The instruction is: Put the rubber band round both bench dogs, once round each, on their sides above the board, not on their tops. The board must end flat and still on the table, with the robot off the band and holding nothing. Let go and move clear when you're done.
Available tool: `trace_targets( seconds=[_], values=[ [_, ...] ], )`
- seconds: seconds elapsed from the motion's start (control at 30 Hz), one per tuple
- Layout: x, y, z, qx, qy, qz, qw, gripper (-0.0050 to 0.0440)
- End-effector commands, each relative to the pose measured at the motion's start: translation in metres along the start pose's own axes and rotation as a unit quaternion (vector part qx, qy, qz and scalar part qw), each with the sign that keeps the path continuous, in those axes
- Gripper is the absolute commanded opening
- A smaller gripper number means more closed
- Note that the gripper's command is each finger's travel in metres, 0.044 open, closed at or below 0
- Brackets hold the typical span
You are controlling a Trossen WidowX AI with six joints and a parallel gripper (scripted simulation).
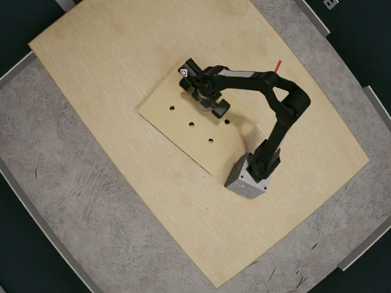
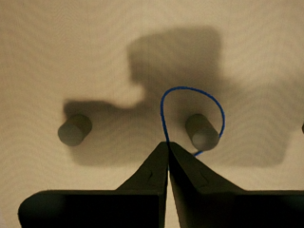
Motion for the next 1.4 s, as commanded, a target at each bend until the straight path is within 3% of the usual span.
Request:
trace_targets(
  seconds=[0.0,0.8,1.37],
  values=[
    [-0.003,0.009,0.002,0.003,-0.002,0.006,1.000,-0.0050],
    [0.026,0.006,0.001,-0.001,0.001,-0.001,1.000,-0.0050],
    [0.020,0.009,0.003,0.004,-0.003,0.008,1.000,-0.0050]
  ],
)
Point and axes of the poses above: the point midway between the two fingers, 35 mm back from their tips, its own x axis out along the fingers, its own y axis across the jaws, z = x × y, the point moved 6 cm from there along -x, back along the fingers, and after that the axes turned 7 degrees about -x, right-handed, at the moved point
